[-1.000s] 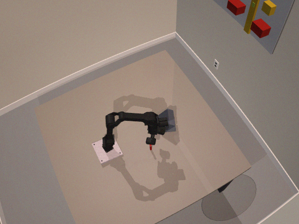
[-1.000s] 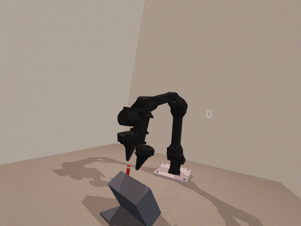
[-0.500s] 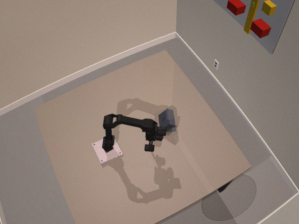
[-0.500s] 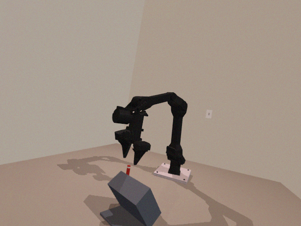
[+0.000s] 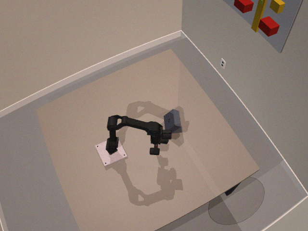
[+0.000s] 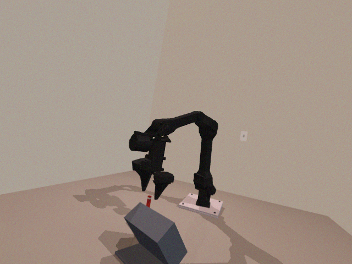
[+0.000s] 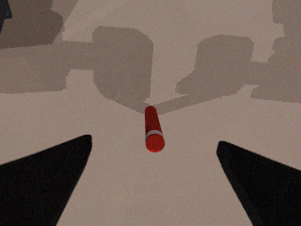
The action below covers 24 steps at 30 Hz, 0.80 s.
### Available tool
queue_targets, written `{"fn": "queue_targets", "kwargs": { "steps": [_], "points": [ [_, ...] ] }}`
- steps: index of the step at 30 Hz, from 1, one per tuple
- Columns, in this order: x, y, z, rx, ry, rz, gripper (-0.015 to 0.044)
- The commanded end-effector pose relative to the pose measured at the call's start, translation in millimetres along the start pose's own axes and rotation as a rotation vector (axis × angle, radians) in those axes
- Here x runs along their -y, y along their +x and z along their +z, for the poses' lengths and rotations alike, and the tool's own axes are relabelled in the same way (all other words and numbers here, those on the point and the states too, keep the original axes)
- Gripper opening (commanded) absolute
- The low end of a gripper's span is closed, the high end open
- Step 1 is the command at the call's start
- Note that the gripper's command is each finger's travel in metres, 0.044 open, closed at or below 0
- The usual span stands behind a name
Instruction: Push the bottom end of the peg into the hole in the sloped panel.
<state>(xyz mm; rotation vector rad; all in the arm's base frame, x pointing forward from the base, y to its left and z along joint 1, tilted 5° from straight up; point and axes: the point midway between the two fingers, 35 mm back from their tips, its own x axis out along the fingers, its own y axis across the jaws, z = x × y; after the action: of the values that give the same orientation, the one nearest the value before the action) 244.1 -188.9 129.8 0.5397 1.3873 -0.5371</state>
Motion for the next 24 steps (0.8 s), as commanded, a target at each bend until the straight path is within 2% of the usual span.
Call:
{"fn": "queue_targets", "kwargs": {
  "steps": [1,24],
  "points": [
    [0,8,0,-0.002,-0.004,0.004,0.044],
    [0,45,-2,-0.003,-0.004,0.004,0.044]
  ]
}}
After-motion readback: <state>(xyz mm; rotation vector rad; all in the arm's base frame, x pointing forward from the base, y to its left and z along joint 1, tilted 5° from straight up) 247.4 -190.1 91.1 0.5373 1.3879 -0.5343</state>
